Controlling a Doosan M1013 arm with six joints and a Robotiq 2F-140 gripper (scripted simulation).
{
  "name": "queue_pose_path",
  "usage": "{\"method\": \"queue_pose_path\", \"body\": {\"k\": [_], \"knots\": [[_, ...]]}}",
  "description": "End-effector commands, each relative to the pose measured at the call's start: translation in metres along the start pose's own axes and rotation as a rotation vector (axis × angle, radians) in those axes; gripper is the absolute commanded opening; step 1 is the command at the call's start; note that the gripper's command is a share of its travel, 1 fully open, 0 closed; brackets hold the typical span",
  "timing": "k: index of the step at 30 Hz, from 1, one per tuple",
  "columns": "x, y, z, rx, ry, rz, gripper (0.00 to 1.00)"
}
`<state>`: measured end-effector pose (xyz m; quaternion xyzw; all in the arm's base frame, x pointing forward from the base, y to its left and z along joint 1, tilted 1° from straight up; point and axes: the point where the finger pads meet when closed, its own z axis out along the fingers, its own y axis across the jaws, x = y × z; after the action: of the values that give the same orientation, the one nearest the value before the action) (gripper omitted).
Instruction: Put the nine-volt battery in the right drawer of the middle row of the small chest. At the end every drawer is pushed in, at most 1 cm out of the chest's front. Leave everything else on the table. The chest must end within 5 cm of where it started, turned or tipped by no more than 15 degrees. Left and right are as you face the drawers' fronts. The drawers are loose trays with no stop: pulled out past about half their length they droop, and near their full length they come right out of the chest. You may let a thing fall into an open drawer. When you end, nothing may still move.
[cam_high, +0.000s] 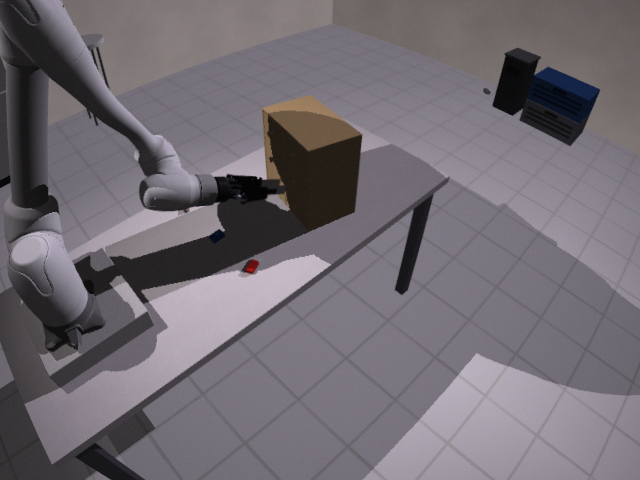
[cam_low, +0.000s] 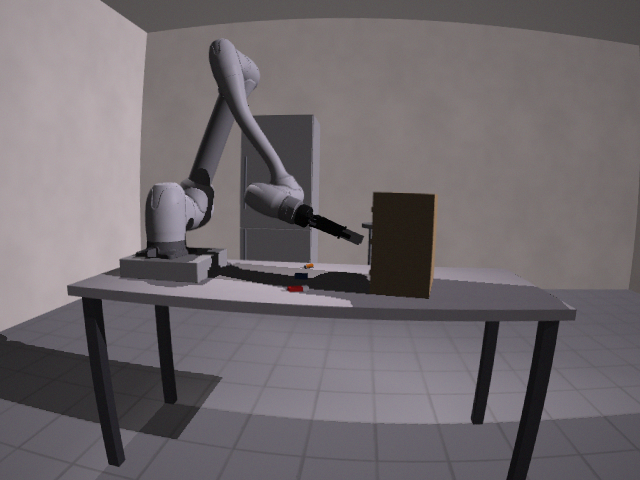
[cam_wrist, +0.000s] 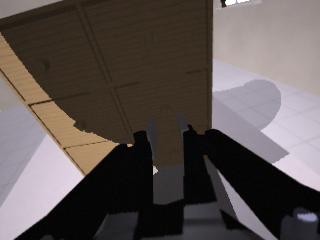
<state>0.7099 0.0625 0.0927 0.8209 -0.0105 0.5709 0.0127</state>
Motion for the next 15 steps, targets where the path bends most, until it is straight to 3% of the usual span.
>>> {"method": "queue_pose_path", "body": {"k": [1,15], "knots": [[0.0003,0.0000,0.0050,0.000,0.000,0.000,0.20],[0.0005,0.0000,0.0088,0.000,0.000,0.000,0.20]]}}
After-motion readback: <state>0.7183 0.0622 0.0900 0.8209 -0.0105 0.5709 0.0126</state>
